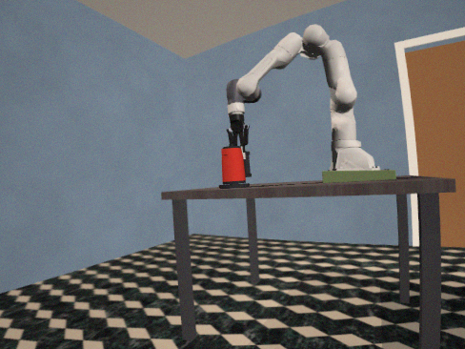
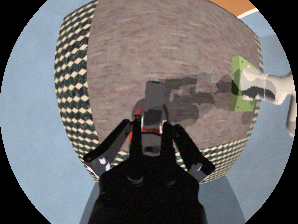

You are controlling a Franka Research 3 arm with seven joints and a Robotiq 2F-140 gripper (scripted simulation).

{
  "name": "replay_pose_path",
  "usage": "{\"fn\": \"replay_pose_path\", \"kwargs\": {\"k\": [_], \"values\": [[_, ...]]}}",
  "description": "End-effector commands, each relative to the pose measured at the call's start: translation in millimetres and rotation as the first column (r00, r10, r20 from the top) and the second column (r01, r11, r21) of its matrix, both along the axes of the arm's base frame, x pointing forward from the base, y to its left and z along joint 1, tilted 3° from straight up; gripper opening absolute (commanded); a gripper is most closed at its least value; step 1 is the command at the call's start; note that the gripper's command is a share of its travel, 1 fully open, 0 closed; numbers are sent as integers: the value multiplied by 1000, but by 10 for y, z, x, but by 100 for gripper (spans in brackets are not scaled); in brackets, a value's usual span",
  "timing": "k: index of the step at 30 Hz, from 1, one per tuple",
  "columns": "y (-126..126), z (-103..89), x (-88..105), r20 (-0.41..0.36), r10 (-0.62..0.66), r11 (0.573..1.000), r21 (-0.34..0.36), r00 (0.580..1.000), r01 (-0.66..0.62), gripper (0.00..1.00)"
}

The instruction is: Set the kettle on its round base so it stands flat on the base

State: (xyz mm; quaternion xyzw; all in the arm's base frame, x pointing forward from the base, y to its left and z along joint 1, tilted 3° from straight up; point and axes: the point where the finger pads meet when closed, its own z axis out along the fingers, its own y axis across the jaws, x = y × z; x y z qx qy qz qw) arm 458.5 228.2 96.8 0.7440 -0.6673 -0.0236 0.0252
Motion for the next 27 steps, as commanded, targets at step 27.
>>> {"fn": "replay_pose_path", "kwargs": {"k": [27], "values": [[35,-4,24,10,-6,1000,7,1000,6,0]]}}
